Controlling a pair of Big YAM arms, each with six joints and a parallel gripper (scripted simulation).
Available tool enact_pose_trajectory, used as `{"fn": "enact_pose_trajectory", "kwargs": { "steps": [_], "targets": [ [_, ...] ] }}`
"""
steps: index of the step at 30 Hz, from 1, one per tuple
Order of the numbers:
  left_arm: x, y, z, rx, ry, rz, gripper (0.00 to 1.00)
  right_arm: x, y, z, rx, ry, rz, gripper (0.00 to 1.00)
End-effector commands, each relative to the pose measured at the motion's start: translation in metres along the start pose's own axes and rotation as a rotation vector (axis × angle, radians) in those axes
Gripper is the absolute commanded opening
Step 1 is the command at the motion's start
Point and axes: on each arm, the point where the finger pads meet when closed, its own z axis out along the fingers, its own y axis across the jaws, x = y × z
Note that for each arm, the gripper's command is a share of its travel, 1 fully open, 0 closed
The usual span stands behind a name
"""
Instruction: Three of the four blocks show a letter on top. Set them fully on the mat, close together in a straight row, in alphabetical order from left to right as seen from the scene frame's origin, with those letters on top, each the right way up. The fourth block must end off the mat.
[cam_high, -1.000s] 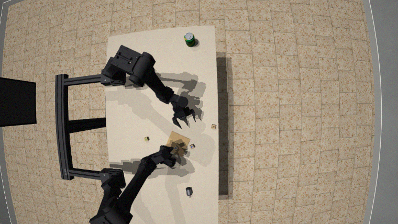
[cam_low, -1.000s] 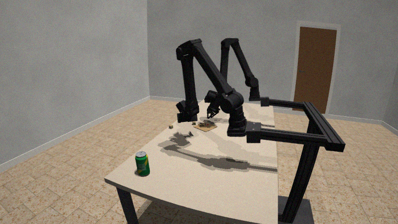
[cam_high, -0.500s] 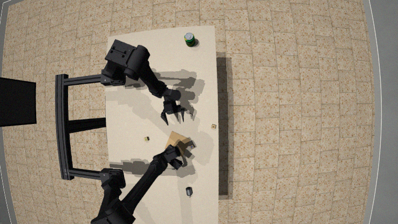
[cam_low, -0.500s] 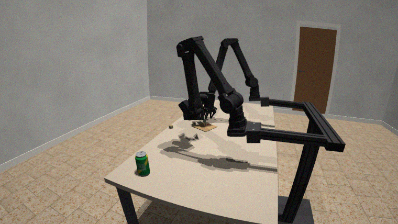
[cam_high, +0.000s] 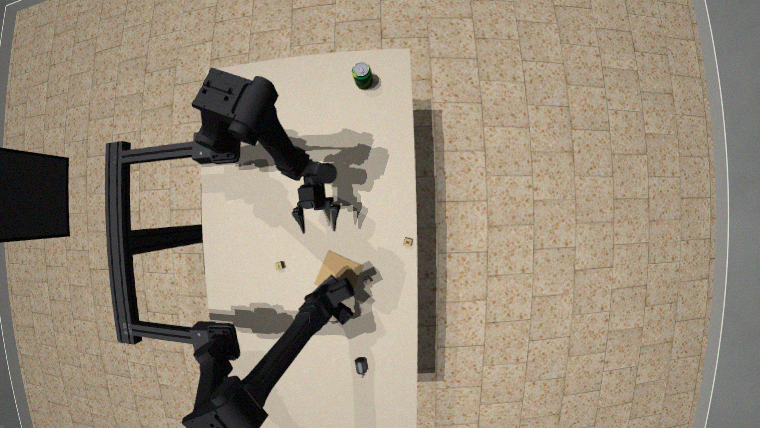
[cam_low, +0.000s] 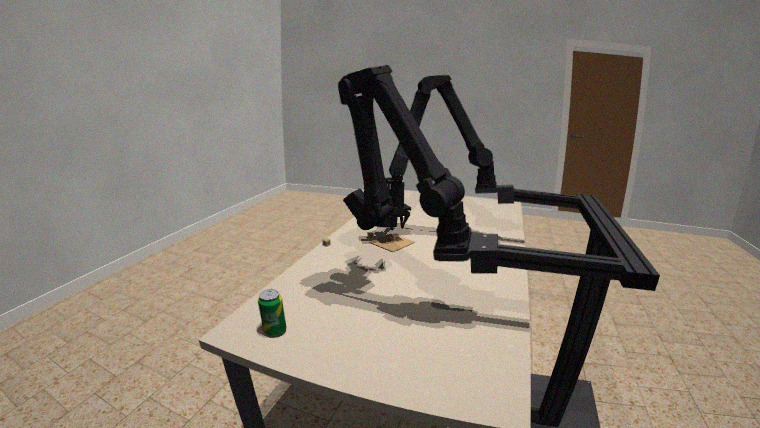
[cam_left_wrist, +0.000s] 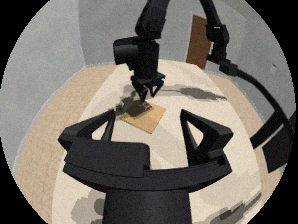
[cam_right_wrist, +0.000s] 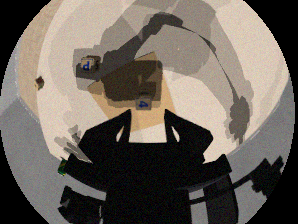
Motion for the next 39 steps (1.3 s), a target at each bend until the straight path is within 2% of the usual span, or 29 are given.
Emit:
{"fn": "enact_pose_trajectory", "kwargs": {
  "steps": [1,7,12,15,19,21,34,35,39],
  "targets": [
    [-0.009,0.008,-0.006,-0.017,-0.022,0.049,1.00,-0.003,0.018,0.021,-0.022,-0.003,0.020,0.49],
    [-0.007,0.007,-0.005,-0.015,-0.019,0.044,1.00,-0.003,0.005,0.038,-0.009,0.001,0.015,0.49],
    [-0.006,0.003,-0.001,-0.002,-0.015,0.038,1.00,-0.001,0.018,0.040,-0.014,0.000,0.011,0.45],
    [-0.006,0.003,-0.001,-0.002,-0.015,0.038,1.00,0.004,0.025,0.040,-0.016,0.000,0.005,0.49],
    [-0.006,0.003,-0.001,-0.002,-0.015,0.038,1.00,-0.002,0.018,0.035,-0.028,-0.005,0.005,0.42],
    [-0.006,0.003,-0.001,-0.002,-0.015,0.038,1.00,-0.002,0.018,0.035,-0.028,-0.005,0.005,0.42],
    [-0.006,0.003,-0.001,-0.002,-0.015,0.038,1.00,-0.001,0.015,0.036,-0.017,-0.004,0.012,0.14],
    [-0.006,0.003,-0.001,-0.002,-0.015,0.038,1.00,-0.001,0.015,0.036,-0.017,-0.004,0.012,0.20],
    [-0.006,0.003,-0.001,-0.002,-0.015,0.038,1.00,0.001,0.015,0.027,-0.020,-0.002,0.009,0.20]
  ]
}}
